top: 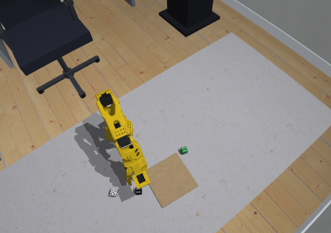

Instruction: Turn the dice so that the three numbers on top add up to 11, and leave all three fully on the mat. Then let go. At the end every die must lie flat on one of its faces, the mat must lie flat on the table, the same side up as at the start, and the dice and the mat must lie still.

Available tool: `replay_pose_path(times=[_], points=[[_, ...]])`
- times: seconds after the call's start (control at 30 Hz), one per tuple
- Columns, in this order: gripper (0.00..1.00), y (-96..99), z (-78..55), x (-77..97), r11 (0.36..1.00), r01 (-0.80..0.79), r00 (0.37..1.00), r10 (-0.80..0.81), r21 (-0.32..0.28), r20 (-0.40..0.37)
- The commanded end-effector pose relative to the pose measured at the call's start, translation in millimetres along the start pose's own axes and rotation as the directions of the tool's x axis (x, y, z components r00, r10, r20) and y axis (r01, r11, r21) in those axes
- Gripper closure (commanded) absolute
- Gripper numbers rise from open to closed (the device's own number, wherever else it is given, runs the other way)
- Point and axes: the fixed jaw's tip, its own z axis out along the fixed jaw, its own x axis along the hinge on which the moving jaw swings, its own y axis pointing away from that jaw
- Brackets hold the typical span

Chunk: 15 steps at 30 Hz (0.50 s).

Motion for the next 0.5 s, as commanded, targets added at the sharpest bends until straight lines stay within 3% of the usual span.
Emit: replay_pose_path(times=[0.0, 0.03, 0.23, 0.47], points=[[0.72, 16.6, -3.6, -14.2, 0.997, 0.059, 0.997, -0.057, -0.04, 0.06], [0.72, 16.6, -3.6, -14.2, 0.997, 0.059, 0.997, -0.057, -0.04, 0.06], [0.72, 62.3, -6.9, -8.1, 0.96, 0.241, 0.97, -0.232, -0.145, 0.074], [0.72, 116.2, -17.6, 11.4, 0.853, 0.449, 0.893, -0.434, -0.266, 0.117]])
